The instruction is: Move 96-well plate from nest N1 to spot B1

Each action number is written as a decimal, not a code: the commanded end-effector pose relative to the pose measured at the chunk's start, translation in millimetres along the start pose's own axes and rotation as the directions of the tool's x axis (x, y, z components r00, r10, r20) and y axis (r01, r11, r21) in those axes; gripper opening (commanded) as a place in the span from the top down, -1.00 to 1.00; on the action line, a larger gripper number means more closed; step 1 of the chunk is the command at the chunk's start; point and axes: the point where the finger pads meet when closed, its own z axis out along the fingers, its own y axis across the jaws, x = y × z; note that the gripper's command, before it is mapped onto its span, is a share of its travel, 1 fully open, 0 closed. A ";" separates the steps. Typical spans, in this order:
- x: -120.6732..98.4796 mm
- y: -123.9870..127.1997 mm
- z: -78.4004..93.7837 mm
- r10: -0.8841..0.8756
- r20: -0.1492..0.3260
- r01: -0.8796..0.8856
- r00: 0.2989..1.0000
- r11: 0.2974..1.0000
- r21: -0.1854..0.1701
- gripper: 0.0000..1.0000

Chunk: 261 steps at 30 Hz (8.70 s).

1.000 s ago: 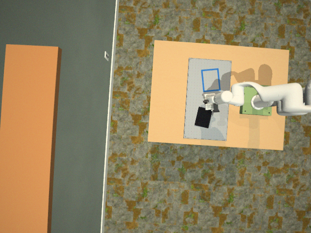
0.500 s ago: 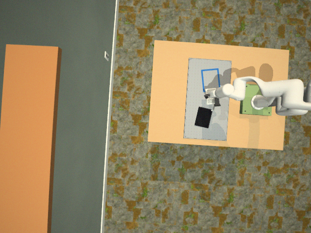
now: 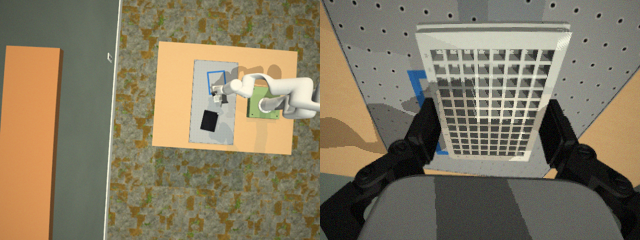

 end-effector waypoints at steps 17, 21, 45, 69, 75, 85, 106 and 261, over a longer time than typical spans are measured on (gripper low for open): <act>-65.0 -18.1 0.1 -0.001 0.000 0.001 1.000 1.000 -0.007 1.00; -77.7 -22.0 0.4 -0.001 0.000 0.001 1.000 1.000 -0.007 1.00; -109.8 -31.8 1.0 -0.001 0.000 0.001 1.000 1.000 -0.009 1.00; -108.7 -31.6 1.1 -0.001 0.000 0.001 1.000 1.000 -0.009 1.00; -108.5 -31.6 2.7 -0.001 0.000 0.001 1.000 1.000 -0.009 1.00; -108.6 -31.7 16.1 -0.001 0.000 0.001 1.000 1.000 -0.009 1.00; -109.0 -31.6 47.8 -0.001 0.000 0.001 1.000 1.000 -0.009 1.00; -109.2 -31.8 70.7 -0.001 0.000 0.001 1.000 1.000 -0.009 -1.00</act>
